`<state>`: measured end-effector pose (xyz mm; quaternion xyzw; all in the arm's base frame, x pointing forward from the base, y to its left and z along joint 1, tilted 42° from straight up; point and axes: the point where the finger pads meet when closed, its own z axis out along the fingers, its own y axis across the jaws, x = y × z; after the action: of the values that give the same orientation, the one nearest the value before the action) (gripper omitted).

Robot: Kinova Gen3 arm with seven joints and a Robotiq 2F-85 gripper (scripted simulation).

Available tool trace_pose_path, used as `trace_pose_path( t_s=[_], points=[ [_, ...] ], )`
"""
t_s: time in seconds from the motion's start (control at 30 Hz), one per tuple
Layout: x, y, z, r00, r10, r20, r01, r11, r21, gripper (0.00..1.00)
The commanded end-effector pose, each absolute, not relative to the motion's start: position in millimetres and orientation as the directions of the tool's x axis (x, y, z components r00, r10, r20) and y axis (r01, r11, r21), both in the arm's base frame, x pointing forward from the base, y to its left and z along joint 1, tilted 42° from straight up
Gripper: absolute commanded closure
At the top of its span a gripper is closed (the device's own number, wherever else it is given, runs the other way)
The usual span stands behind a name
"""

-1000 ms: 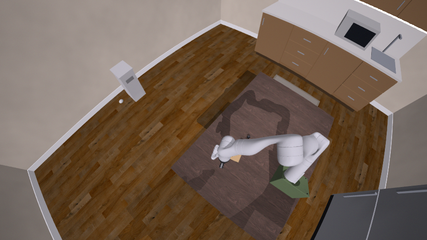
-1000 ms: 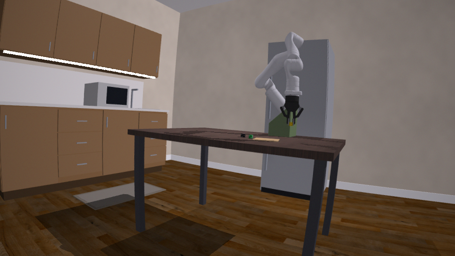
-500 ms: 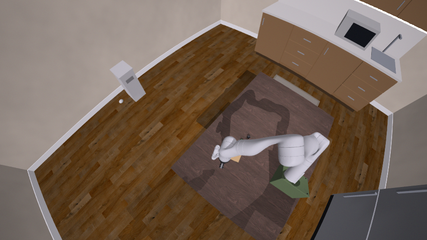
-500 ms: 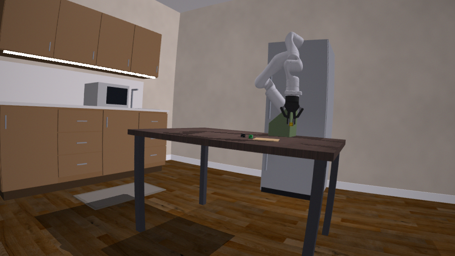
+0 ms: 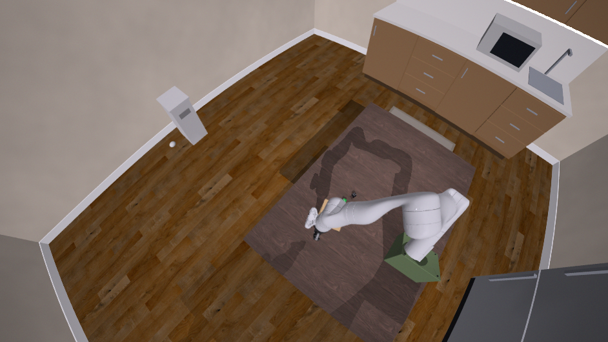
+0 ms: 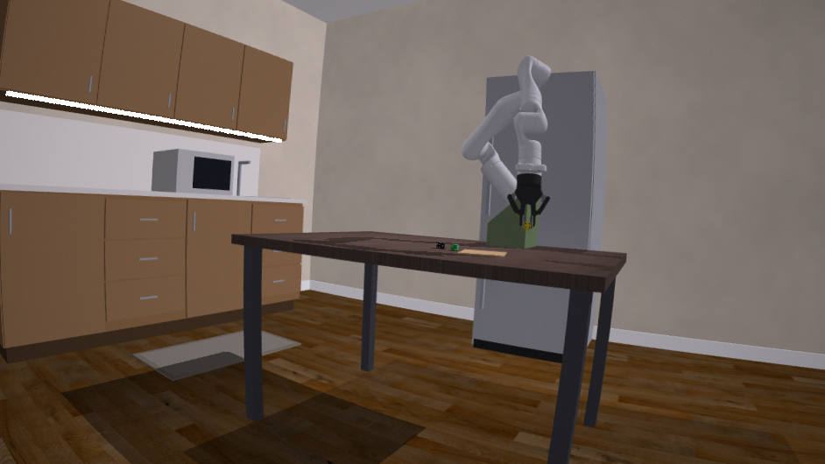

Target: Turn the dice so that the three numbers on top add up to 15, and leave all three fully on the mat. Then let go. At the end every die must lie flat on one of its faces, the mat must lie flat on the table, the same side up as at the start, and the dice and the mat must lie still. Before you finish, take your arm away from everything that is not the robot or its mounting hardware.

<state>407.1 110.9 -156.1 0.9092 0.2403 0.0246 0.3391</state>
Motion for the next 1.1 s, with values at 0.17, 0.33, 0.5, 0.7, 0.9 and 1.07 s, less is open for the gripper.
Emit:
trace_pose_path(
  t_s=[0.17,0.33,0.5,0.7,0.9,1.07],
  points=[
    [403.0,112.8,-154.9,0.867,0.493,-0.068,0.423,-0.656,0.625,0.85],
    [402.4,112.1,-153.4,0.846,0.533,-0.013,0.422,-0.654,0.628,0.85],
    [402.0,112.0,-155.0,0.82,0.57,0.044,0.422,-0.656,0.626,0.85],
    [401.3,111.9,-153.2,0.795,0.6,0.091,0.421,-0.653,0.629,0.85],
    [400.9,108.5,-155.0,0.755,0.637,0.156,0.42,-0.653,0.63,0.85],
    [400.3,108.2,-154.4,0.714,0.667,0.213,0.42,-0.652,0.631,0.85]
  ],
)
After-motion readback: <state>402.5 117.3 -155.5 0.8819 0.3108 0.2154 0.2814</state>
